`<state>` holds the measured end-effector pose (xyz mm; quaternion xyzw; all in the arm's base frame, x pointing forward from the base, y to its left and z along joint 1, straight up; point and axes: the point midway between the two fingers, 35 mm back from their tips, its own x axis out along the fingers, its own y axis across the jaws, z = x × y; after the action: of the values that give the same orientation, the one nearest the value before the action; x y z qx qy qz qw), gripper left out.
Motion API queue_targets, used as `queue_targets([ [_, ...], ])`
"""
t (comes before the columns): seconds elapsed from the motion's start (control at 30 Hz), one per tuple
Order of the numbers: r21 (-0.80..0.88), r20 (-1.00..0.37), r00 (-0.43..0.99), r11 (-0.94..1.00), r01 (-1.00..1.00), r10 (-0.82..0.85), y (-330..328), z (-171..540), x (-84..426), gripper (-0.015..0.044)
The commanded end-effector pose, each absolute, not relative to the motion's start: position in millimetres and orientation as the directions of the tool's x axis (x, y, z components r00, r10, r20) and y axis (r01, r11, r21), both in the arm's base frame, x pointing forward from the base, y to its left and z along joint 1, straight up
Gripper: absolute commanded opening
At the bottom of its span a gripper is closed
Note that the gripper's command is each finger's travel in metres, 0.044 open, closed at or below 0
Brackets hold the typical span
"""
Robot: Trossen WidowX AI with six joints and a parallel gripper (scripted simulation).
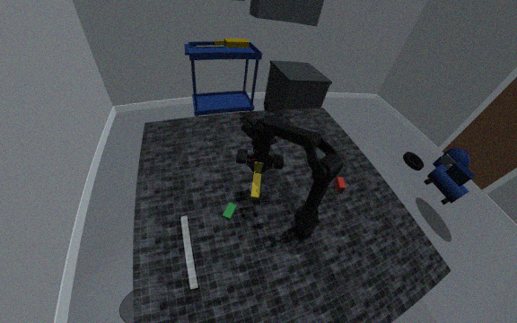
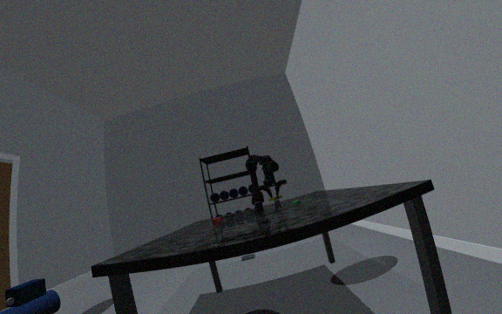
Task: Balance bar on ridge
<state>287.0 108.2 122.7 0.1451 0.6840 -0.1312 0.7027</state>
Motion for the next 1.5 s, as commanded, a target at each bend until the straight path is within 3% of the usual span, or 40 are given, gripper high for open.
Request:
queue_targets([
  [0.0,0.023,-0.999,0.031,0.922,0.386,0.012,107.8,122.0,287.4,0.0],
  [1.47,0.023,-0.999,0.031,0.922,0.386,0.012,107.9,118.3,287.4,0.0],
])
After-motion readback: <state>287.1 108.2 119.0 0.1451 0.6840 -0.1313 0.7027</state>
